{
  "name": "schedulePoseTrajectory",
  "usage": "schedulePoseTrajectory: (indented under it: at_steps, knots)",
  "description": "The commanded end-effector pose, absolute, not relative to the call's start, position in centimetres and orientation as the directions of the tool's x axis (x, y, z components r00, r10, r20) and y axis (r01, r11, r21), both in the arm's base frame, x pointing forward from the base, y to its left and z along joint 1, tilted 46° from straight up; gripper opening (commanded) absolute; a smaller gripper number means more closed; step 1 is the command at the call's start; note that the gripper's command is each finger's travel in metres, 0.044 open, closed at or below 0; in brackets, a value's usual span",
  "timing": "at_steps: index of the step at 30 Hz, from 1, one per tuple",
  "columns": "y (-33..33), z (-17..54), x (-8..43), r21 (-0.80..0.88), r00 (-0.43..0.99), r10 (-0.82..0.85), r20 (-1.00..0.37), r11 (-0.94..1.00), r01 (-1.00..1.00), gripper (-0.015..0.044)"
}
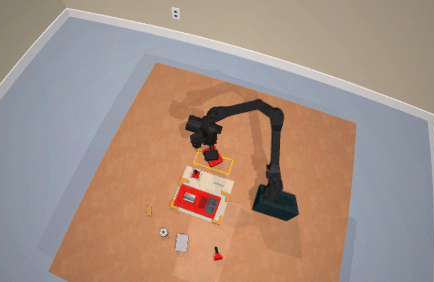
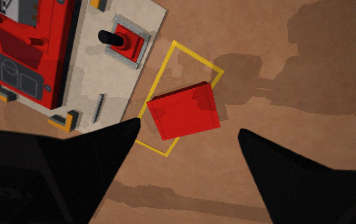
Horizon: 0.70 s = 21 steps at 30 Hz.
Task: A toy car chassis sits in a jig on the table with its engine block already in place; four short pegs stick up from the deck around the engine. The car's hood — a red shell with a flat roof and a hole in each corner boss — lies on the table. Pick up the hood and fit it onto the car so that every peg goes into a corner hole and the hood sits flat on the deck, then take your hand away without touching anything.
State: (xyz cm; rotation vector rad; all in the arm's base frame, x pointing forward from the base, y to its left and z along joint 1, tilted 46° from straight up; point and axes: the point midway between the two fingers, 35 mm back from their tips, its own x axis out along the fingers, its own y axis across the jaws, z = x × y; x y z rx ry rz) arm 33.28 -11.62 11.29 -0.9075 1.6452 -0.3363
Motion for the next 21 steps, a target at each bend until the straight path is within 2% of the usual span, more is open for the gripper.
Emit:
schedulePoseTrajectory:
  at_steps: [1, 7, 13, 21]
  knots:
    - [-12.0, 11.2, 32.6, -0.714, -0.024, -0.715, -0.699, 0.700, -0.024, 0.0440]
    - [-12.5, 10.7, 31.9, -0.674, -0.025, -0.715, -0.699, 0.646, 0.357, 0.0440]
    - [-12.9, 10.3, 31.1, -0.540, -0.027, -0.716, -0.698, 0.501, 0.676, 0.0440]
    - [-13.0, 10.2, 31.0, -0.519, -0.027, -0.716, -0.698, 0.480, 0.707, 0.0440]
